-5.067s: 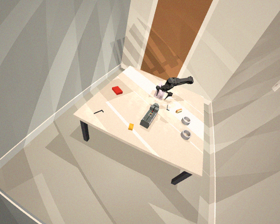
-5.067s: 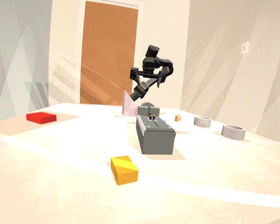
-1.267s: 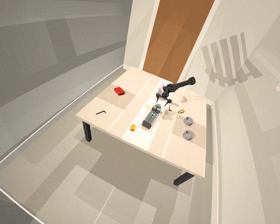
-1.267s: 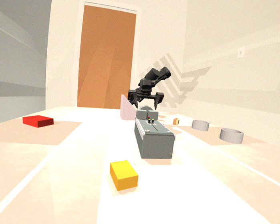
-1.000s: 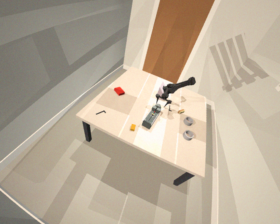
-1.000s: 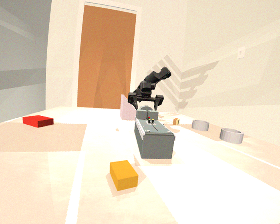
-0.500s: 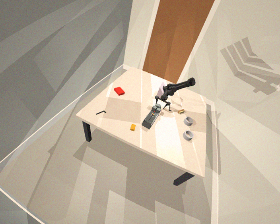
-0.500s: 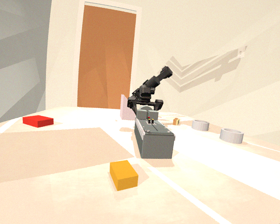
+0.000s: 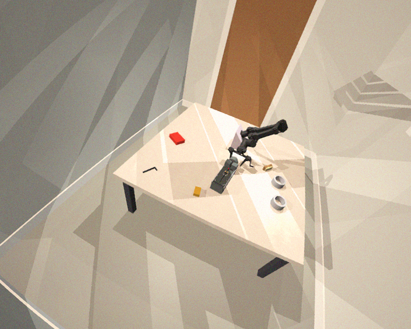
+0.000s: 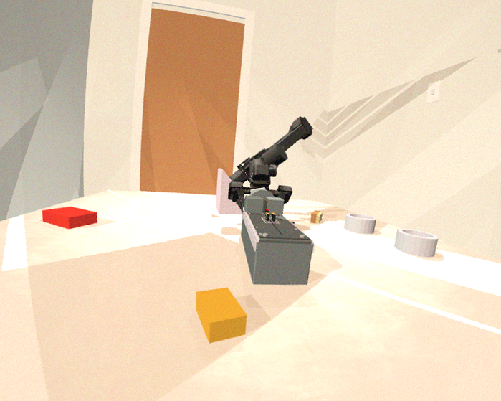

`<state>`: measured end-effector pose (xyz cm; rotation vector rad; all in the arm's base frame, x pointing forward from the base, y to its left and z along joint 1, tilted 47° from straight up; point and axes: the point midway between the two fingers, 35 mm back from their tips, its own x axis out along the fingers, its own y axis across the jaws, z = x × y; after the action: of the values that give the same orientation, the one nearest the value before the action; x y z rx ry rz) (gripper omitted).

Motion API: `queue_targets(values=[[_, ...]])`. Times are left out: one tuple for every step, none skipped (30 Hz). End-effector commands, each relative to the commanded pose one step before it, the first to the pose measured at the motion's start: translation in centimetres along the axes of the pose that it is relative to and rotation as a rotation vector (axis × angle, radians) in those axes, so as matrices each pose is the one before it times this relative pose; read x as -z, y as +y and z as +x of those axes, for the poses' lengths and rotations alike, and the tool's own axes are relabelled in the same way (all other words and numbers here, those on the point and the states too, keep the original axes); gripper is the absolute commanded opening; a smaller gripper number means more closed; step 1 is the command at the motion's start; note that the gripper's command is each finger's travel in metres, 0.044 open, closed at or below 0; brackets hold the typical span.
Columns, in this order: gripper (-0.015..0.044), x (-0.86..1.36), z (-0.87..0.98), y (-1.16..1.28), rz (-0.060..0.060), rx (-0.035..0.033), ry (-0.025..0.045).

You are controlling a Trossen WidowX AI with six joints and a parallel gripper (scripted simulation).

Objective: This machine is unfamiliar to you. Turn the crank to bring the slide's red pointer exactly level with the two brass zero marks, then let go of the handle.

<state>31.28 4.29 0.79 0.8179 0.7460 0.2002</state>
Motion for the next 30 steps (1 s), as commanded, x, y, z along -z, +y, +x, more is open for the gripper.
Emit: queue_targets(values=[[0.0440,0.782,0.292,-0.333,0.0122,0.01099,0.00635],[0.0440,0.129,0.085,0.012,0.0002,-0.00040,-0.00021],[0.0440,0.103,0.066,0.010,0.0002,-0.00033,-0.00018],[0.0440,0.062,0.039,0.006,0.0001,-0.00021,-0.00011],[0.0440,0.000,0.000,0.000,0.0000,0.00000,0.00000],[0.0414,0.000,0.000,0.000,0.0000,0.00000,0.00000],[0.0387,0.000,0.000,0.000,0.0000,0.00000,0.00000],[0.0361,0.000,0.000,0.000,0.0000,0.00000,0.00000],[0.0335,0.000,0.000,0.000,0.0000,0.00000,0.00000],[0.0309,0.000,0.000,0.000,0.0000,0.00000,0.00000],[0.0282,0.000,0.000,0.000,0.0000,0.00000,0.00000],[0.0256,0.000,0.000,0.000,0.0000,0.00000,0.00000],[0.0230,0.000,0.000,0.000,0.0000,0.00000,0.00000],[0.0204,0.000,0.000,0.000,0.0000,0.00000,0.00000],[0.0177,0.000,0.000,0.000,0.0000,0.00000,0.00000],[0.0151,0.000,0.000,0.000,0.0000,0.00000,0.00000],[0.0125,0.000,0.000,0.000,0.0000,0.00000,0.00000],[0.0099,0.000,0.000,0.000,0.0000,0.00000,0.00000],[0.0072,0.000,0.000,0.000,0.0000,0.00000,0.00000],[0.0046,0.000,0.000,0.000,0.0000,0.00000,0.00000],[0.0020,0.000,0.000,0.000,0.0000,0.00000,0.00000],[0.0000,0.000,0.000,0.000,0.0000,0.00000,0.00000],[0.0000,0.000,0.000,0.000,0.0000,0.00000,0.00000],[0.0000,0.000,0.000,0.000,0.0000,0.00000,0.00000],[0.0000,0.000,0.000,0.000,0.0000,0.00000,0.00000],[0.0000,0.000,0.000,0.000,0.0000,0.00000,0.00000],[0.0000,0.000,0.000,0.000,0.0000,0.00000,0.00000],[0.0000,-0.032,0.006,0.017,0.0000,-0.00008,-0.00006],[0.0000,-0.001,-0.002,0.010,0.0000,0.00000,0.00000],[0.0000,-0.003,-0.004,0.019,0.0000,-0.00001,0.00000]])
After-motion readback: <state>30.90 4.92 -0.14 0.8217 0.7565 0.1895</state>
